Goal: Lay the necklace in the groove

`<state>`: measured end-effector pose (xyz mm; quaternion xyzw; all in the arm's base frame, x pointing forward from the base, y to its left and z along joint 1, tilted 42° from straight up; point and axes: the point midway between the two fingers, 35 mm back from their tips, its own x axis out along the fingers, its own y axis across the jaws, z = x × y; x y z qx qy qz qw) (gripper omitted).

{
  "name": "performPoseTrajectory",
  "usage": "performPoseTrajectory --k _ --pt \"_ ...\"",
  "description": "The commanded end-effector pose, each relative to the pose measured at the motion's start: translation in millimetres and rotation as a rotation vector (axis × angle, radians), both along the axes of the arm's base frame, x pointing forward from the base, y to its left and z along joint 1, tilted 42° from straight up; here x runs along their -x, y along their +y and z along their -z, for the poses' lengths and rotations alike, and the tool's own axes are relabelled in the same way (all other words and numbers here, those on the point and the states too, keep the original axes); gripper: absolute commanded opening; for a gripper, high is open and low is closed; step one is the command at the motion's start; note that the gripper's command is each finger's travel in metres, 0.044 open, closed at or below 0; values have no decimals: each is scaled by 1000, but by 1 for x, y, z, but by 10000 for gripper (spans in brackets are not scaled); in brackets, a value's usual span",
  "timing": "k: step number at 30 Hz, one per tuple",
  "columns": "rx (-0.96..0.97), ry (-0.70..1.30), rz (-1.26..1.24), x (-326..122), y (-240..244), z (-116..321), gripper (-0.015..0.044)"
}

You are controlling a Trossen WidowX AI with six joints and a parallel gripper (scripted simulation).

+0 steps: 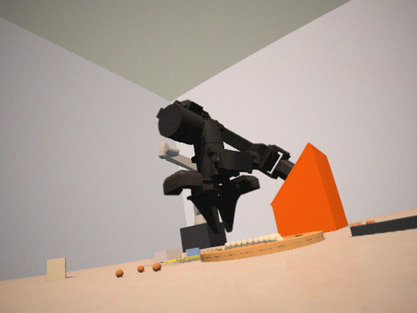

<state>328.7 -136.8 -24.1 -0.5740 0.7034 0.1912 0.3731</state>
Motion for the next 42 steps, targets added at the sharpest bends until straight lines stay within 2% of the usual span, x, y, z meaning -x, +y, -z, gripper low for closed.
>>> performPoseTrajectory --k 1,17,22,42 --pt "-2 10 -2 2 -5 8 120" --pt "-1 9 -1 4 -15 20 120" --pt "1 4 2 3 -14 17 0" --pt "1 4 2 3 -14 17 0"
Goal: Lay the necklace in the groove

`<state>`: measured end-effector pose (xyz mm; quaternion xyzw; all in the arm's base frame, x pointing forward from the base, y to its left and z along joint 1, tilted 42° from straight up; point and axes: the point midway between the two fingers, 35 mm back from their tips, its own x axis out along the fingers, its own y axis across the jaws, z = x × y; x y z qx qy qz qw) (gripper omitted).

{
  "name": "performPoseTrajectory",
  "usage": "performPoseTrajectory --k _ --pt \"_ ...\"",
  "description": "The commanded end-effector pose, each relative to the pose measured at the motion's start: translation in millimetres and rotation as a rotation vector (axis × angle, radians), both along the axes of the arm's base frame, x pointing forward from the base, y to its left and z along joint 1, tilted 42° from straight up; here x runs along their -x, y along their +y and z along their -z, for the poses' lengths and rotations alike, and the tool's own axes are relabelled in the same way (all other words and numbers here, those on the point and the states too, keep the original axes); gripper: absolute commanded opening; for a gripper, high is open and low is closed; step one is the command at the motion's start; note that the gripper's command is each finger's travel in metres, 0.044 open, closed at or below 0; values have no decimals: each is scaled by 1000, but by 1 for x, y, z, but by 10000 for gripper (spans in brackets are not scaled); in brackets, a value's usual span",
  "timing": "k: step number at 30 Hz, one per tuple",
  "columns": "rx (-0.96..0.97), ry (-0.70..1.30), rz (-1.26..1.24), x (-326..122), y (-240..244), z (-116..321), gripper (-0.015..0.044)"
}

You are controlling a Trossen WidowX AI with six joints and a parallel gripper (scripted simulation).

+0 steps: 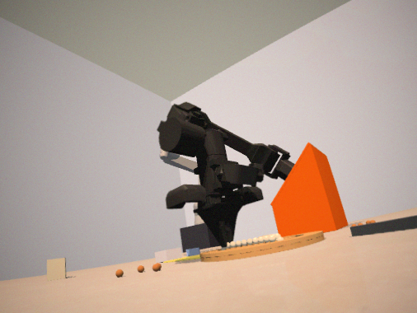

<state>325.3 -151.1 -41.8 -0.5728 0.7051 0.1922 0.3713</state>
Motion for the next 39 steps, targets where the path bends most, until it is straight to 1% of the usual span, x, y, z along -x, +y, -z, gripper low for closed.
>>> performPoseTrajectory --k 1,19,30,39 --pt "0 -1 0 0 0 -1 0" --pt "-2 4 -3 0 5 -4 0" --pt "-2 4 -3 -8 -2 -9 0" --pt "-1 4 -3 -7 -7 -4 0"
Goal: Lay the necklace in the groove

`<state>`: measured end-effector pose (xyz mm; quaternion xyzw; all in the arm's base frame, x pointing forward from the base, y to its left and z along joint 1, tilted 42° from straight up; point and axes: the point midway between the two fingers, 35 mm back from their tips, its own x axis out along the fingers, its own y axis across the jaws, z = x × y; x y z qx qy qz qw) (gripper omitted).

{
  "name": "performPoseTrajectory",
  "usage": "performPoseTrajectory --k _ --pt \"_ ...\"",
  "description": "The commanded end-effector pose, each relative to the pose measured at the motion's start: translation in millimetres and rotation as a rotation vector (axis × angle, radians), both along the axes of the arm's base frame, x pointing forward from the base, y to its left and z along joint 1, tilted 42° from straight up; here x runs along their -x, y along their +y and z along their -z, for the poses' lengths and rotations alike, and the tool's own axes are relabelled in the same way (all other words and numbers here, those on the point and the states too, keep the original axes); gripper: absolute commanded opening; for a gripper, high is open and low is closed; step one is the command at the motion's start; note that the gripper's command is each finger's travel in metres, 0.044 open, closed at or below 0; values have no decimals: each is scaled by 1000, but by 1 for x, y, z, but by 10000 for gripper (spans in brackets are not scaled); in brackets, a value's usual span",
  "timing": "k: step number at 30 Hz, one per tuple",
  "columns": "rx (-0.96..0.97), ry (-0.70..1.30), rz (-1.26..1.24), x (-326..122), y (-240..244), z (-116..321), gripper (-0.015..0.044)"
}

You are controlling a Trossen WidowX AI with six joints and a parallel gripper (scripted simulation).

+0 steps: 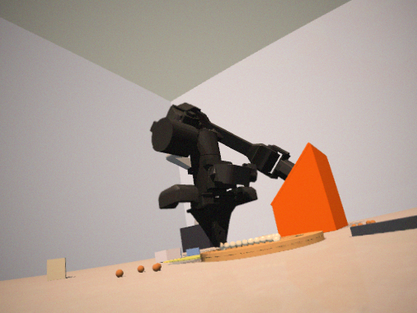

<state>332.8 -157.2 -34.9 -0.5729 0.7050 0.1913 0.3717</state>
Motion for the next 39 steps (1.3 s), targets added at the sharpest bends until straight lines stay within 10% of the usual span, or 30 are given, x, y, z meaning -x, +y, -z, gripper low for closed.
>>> performPoseTrajectory --k 1,17,39 --pt "0 0 0 0 0 0 26" --pt "-1 6 -2 1 1 0 440" --pt "-3 5 -4 0 3 -3 440"
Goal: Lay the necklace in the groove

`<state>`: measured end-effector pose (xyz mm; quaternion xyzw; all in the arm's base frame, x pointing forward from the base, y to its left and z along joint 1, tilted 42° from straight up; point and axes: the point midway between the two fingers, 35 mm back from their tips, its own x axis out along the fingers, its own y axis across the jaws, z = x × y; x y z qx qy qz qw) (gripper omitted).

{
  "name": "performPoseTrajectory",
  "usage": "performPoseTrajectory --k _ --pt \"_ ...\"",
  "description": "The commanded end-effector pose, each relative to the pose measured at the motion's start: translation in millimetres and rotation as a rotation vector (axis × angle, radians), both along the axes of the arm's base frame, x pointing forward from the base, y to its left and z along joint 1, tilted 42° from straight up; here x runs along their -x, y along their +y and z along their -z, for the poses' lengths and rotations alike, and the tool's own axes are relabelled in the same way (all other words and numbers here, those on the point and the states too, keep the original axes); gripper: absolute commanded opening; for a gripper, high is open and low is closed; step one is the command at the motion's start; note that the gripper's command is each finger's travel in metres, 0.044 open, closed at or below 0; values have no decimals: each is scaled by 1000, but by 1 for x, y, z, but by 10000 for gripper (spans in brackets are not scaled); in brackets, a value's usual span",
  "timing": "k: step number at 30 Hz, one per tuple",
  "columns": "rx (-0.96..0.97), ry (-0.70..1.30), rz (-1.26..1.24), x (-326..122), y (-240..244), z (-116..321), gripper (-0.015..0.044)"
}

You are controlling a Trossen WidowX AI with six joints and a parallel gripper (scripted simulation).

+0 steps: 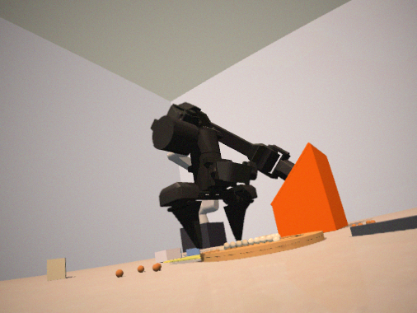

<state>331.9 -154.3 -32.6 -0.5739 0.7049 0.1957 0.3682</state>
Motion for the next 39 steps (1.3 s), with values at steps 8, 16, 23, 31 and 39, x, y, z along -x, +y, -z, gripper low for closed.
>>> performPoseTrajectory --k 8,16,23,31,39 --pt "-18 144 -165 -5 31 -17 230" --pt "-18 145 -165 -4 26 -11 120" --pt "-15 134 -160 -5 24 -11 120" --pt "-16 138 -162 -4 17 -2 120" --pt "-17 143 -164 -3 9 8 120"
